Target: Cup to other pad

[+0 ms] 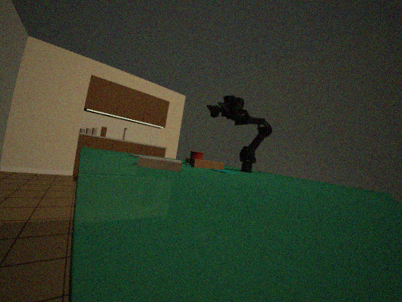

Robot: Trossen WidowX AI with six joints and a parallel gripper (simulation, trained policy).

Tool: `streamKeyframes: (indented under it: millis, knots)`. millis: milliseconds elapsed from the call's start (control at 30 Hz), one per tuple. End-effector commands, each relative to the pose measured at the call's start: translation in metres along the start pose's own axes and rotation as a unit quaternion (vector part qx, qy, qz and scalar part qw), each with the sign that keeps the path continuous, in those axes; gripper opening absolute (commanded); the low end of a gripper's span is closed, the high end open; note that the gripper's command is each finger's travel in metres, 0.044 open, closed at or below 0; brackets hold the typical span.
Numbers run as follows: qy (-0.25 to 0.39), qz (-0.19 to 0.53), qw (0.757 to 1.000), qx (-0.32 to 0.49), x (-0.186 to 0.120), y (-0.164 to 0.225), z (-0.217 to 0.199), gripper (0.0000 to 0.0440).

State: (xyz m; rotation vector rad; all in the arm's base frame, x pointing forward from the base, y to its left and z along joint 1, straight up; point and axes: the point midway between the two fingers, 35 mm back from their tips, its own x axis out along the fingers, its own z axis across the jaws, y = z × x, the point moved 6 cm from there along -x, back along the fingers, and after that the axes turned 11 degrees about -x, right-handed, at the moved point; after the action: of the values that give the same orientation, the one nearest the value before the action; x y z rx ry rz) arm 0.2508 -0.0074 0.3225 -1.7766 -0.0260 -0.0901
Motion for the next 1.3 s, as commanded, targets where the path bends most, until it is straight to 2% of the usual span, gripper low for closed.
streamKeyframes:
  millis: [0, 367, 433, 567, 867, 1267]
  knots:
    - [0.001, 0.003, 1.000, 0.001, 0.001, 0.000, 0.000, 0.0374]
    - [-0.007, 0.064, 0.998, 0.013, 0.008, 0.006, 0.005, 0.0086]
    - [-0.012, 0.078, 0.997, 0.015, 0.010, 0.007, 0.007, 0.0053]
    - [-0.024, 0.104, 0.994, 0.022, 0.014, 0.008, 0.012, 0.0054]
    - [-0.049, 0.168, 0.984, 0.041, 0.025, 0.008, 0.021, 0.0098]
    - [-0.069, 0.260, 0.961, 0.063, 0.039, 0.010, 0.032, 0.0092]
